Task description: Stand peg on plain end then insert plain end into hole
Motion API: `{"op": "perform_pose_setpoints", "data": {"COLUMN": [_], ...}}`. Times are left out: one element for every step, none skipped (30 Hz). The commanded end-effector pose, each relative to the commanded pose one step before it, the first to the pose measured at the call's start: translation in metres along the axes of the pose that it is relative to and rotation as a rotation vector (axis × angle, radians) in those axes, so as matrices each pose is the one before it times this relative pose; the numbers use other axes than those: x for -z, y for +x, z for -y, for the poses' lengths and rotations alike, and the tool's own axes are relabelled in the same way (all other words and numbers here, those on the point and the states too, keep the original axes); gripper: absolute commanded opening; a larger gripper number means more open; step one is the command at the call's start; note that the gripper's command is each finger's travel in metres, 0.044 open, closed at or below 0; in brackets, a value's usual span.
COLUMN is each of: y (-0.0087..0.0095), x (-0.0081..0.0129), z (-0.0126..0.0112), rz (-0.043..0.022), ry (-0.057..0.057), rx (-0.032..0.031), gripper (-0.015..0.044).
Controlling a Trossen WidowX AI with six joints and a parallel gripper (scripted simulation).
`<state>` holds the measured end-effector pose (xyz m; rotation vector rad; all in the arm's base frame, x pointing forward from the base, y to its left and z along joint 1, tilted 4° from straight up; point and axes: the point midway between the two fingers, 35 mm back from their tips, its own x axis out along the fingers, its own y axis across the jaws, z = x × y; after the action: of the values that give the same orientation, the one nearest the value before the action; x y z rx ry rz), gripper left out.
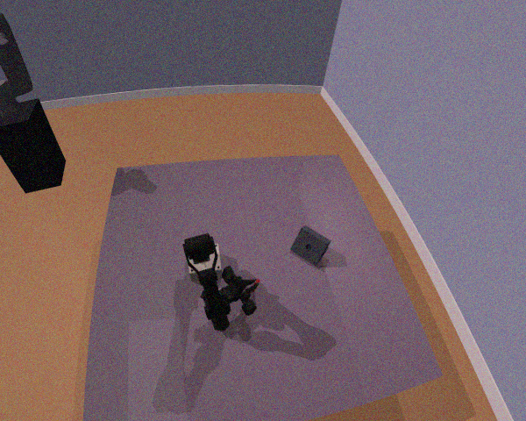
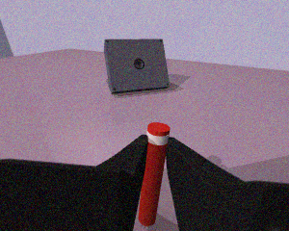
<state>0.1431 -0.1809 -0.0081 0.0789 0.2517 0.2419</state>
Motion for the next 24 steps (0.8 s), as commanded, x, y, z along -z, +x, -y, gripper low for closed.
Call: {"op": "perform_pose_setpoints", "data": {"y": [-0.00097,-0.00014,-0.00014,-0.00014,-0.00014,-0.00014,-0.00014,-0.00014,-0.00014,-0.00014,-0.00014,-0.00014,-0.00014,-0.00014,-0.00014,-0.00013,-0.00013,-0.00013,-0.00013,0.00074,-0.00008,0.00000,0.00000,0.00000], "x": [0.00196,0.00007,0.00007,0.00007,0.00007,0.00007,0.00007,0.00007,0.00007,0.00007,0.00007,0.00007,0.00007,0.00007,0.00007,0.00007,0.00007,0.00007,0.00007,-0.00189,0.00002,0.00000,0.00000,0.00000], "z": [-0.00044,-0.00001,-0.00001,-0.00001,-0.00001,-0.00001,-0.00001,-0.00001,-0.00001,-0.00001,-0.00001,-0.00001,-0.00001,-0.00001,-0.00001,-0.00001,-0.00001,-0.00001,-0.00001,0.00059,0.00003,0.00000,0.00000,0.00000], "rz": [-0.00085,0.00123,0.00123,0.00123,0.00123,0.00124,0.00124,0.00124,0.00124,0.00124,0.00124,0.00125,0.00124,0.00125,0.00125,0.00125,0.00125,0.00125,0.00126,0.00213,0.00099,0.00000,0.00000,0.00000], "ry": [-0.0004,0.0008,0.0008,0.0008,0.0008,0.0008,0.0008,0.0008,0.0008,0.0008,0.0008,0.0008,0.0008,0.0008,0.0008,0.0008,0.0008,0.0008,0.0008,0.0012,0.0005,0.0000,0.0000,0.0000], "rx": [-0.00042,0.00070,0.00071,0.00071,0.00072,0.00073,0.00074,0.00074,0.00076,0.00076,0.00077,0.00079,0.00079,0.00080,0.00081,0.00081,0.00083,0.00084,0.00085,0.00139,0.00078,0.00000,0.00000,0.00000], "gripper": [0.0049,0.0049,0.0049,0.0049,0.0049,0.0049,0.0049,0.0049,0.0049,0.0049,0.0049,0.0049,0.0049,0.0049,0.0049,0.0049,0.0049,0.0049,0.0049,0.0056,0.0082,0.0109,0.0130,0.0130]}}
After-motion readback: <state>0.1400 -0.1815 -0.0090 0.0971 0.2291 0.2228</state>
